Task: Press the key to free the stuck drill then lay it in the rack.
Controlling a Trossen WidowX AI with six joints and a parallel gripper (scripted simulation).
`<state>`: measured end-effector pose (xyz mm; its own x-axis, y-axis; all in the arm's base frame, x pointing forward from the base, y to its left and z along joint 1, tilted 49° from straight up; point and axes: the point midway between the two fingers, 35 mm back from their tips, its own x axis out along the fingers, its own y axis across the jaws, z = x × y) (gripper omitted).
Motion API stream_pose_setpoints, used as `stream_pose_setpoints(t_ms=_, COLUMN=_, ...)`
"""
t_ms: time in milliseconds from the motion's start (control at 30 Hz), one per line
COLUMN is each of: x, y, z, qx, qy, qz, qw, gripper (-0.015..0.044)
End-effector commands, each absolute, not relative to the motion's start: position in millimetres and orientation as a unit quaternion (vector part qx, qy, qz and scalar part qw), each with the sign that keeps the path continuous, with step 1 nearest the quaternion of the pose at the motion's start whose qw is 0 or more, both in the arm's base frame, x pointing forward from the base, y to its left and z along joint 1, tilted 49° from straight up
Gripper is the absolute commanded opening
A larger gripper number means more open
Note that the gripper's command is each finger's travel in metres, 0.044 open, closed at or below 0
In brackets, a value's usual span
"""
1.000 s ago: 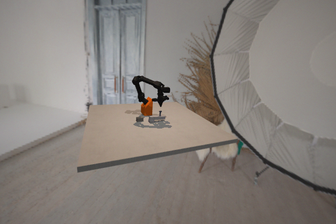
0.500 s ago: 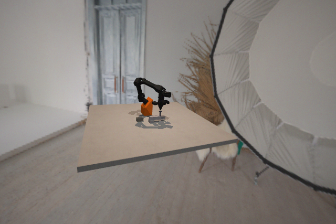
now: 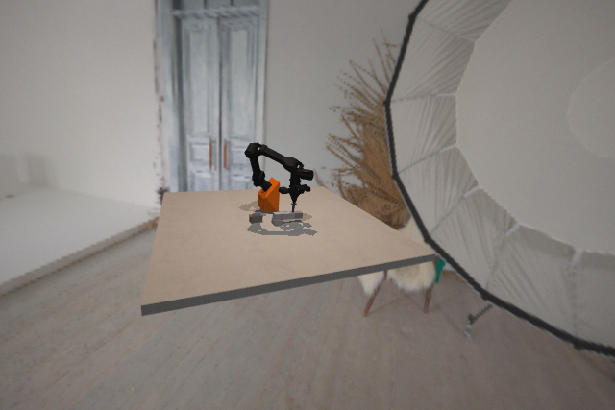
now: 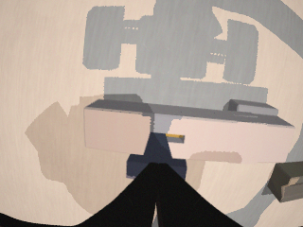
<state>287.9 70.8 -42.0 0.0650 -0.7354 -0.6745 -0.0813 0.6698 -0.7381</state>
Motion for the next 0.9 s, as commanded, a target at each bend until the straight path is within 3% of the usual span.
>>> stream_pose_setpoints(t_ms=0, x=286.6, y=66.1, z=-44.9, qx=-0.324, qy=0.639, qz=-0.251, qw=0.651, gripper=0.0)
stream_pose_setpoints(t_ms=867, x=282.3, y=58.6, z=-48.9, qx=-0.324, qy=0.639, qz=-0.251, qw=0.651, gripper=0.0)
